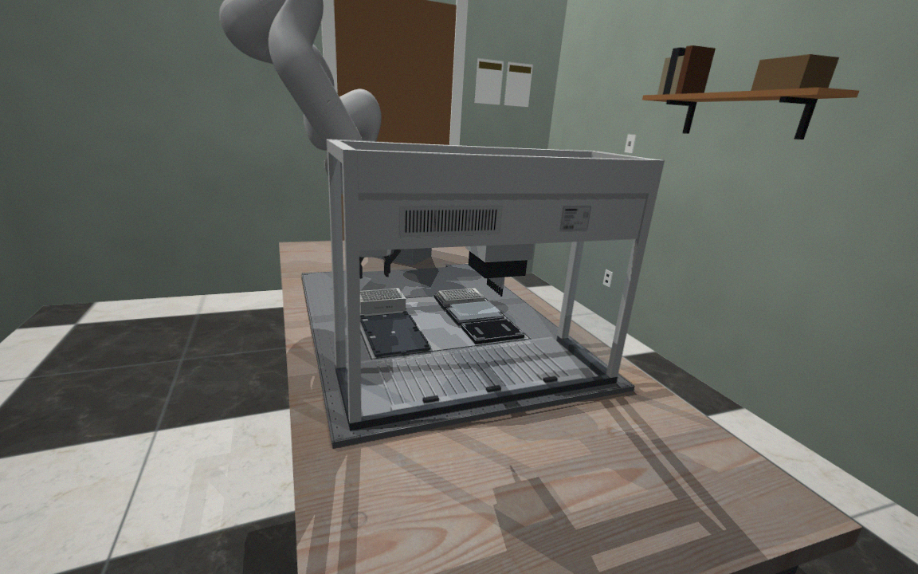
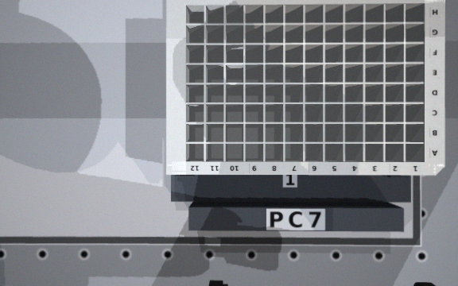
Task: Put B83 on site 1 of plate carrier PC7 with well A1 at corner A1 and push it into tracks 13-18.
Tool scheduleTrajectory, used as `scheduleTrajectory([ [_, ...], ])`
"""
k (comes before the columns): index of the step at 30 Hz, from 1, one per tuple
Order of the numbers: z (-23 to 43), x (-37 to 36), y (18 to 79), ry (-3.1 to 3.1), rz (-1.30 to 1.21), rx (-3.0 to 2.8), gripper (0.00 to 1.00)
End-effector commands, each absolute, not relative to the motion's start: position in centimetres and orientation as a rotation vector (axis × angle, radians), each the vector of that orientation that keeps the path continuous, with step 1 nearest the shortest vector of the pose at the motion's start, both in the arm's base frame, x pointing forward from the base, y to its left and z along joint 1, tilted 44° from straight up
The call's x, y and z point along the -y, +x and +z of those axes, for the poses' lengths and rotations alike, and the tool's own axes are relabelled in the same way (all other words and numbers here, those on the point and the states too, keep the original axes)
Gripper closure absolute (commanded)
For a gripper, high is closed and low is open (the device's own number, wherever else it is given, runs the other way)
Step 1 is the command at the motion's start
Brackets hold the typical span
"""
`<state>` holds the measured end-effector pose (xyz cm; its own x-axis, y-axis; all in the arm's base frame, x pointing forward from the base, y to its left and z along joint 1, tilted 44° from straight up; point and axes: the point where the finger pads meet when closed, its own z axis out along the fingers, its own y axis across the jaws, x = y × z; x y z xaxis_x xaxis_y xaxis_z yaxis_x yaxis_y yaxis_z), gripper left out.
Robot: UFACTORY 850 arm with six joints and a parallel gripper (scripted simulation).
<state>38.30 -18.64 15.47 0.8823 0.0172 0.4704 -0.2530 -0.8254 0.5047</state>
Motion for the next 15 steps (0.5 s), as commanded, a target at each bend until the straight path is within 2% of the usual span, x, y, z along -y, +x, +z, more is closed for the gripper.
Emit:
scheduleTrajectory([
  [1, 15.0, 19.0, 38.6, 2.472, 0.626, 0.17, 0.18],
  [15, 13.6, 20.1, 39.4, 2.473, 0.626, 0.17, 0.18],
])
